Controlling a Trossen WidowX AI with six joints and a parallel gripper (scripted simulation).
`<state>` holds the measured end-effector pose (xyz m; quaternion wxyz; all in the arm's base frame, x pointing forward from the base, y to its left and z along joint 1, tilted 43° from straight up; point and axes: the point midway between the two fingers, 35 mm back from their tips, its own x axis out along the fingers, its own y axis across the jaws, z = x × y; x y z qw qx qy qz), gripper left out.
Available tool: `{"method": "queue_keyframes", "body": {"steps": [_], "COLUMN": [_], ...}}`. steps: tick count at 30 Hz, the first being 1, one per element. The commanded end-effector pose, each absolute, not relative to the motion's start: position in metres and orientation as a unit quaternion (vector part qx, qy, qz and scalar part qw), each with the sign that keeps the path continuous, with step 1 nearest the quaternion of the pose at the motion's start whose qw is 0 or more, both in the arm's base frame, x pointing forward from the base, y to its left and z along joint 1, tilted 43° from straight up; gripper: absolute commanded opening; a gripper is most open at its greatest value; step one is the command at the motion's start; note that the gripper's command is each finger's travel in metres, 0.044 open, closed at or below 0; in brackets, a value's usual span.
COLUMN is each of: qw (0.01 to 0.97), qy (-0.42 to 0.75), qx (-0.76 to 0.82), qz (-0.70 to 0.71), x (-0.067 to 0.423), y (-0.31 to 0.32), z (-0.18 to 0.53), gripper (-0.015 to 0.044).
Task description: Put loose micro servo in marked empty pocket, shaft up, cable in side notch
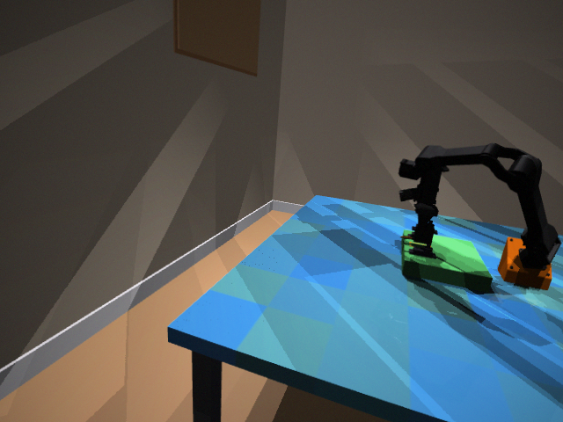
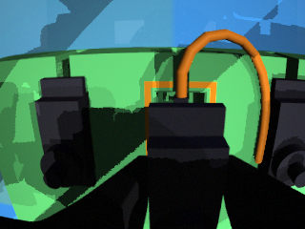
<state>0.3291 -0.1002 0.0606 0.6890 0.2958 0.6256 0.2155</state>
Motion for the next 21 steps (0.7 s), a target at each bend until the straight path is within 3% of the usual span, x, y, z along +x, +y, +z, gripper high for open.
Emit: {"method": "queue_keyframes", "body": {"steps": [1, 21], "qw": [0.69, 0.69], "qy": [0.624, 0.624], "qx": [0.299, 0.299], "qz": [0.213, 0.213], "x": [0.3302, 0.3314], "y": [-0.0982, -0.0971], "z": [0.0566, 0.0536], "gripper": [0.0, 0.0]}}
